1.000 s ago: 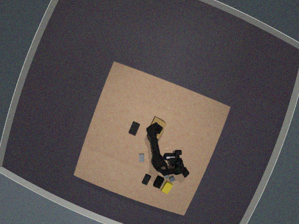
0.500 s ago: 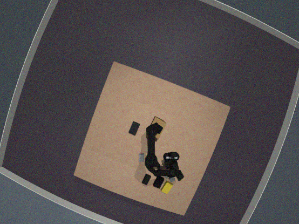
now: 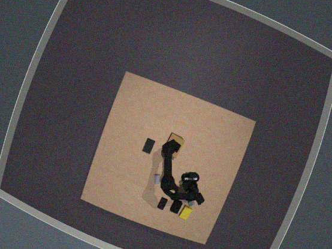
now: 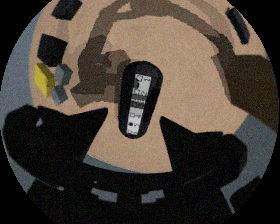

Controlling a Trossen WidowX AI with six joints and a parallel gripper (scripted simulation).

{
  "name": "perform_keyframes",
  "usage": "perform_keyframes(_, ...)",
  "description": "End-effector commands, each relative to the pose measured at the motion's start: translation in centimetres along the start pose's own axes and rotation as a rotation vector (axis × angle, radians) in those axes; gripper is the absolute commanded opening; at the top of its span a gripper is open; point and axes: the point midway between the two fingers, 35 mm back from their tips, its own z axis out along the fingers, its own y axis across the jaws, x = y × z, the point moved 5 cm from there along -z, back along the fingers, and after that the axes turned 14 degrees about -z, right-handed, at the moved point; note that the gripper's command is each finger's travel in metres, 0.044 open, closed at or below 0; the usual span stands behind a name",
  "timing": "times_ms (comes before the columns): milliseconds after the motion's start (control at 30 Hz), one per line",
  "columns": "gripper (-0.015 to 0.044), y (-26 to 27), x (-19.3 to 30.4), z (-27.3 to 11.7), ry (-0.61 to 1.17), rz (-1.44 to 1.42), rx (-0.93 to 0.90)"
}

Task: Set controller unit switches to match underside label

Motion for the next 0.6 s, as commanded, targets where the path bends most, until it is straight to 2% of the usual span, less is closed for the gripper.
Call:
perform_keyframes(0, 0.0335, -0.1, 0.2, -0.1, -0.011, -0.083, -0.023)
perform_keyframes(433, 0.0, -1.8, 1.5, -1.6, -0.191, -0.914, -0.174)
perform_keyframes(567, 0.0, -2.4, 1.8, -2.0, -0.274, -1.164, -0.196)
